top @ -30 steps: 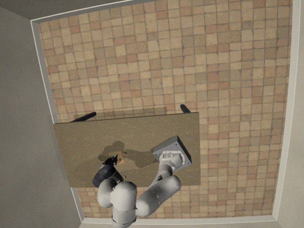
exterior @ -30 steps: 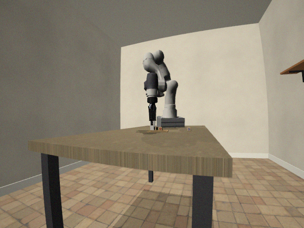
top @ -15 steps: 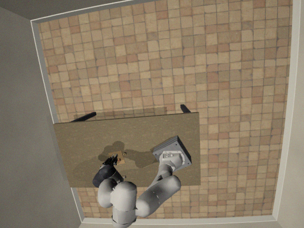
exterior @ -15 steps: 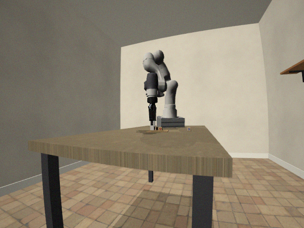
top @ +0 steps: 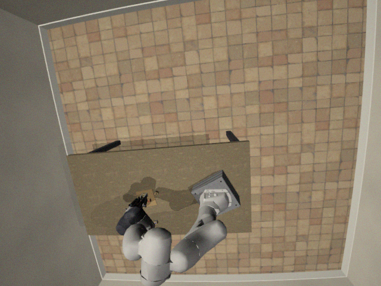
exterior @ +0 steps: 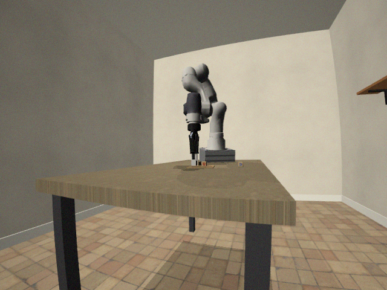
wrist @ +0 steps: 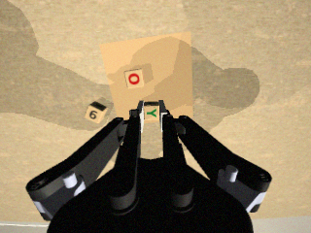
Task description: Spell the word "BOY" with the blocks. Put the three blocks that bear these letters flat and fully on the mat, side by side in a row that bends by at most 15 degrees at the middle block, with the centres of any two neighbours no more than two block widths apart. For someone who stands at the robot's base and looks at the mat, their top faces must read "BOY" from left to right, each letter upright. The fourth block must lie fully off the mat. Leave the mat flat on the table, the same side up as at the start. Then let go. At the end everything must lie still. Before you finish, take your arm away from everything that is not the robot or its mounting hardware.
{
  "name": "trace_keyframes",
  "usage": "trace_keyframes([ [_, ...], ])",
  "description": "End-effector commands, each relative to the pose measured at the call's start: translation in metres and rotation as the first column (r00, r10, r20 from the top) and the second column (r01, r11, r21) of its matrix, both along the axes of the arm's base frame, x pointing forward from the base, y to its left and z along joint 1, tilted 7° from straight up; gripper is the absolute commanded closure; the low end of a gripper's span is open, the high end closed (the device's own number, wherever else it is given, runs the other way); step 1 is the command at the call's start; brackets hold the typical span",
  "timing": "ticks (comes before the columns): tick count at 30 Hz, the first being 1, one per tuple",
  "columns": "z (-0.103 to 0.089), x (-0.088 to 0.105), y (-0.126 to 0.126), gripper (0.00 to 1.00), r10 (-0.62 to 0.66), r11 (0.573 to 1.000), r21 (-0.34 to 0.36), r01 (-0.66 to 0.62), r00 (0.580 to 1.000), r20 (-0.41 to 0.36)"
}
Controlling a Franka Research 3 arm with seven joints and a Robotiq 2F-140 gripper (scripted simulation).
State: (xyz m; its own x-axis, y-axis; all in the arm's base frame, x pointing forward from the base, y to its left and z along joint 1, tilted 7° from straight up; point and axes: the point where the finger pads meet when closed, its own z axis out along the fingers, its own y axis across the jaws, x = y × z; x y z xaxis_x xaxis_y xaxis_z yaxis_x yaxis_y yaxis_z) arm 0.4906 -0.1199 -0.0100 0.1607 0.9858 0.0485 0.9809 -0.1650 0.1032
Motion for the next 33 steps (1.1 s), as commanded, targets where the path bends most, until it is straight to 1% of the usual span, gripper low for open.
trace_keyframes([
  [1, 0.0002, 0.0001, 0.0004, 0.87, -0.002, 1.000, 0.000, 0.002, 1.000, 0.002],
  [33, -0.0034, 0.0005, 0.0005, 0.87, -0.002, 1.000, 0.000, 0.002, 1.000, 0.002],
])
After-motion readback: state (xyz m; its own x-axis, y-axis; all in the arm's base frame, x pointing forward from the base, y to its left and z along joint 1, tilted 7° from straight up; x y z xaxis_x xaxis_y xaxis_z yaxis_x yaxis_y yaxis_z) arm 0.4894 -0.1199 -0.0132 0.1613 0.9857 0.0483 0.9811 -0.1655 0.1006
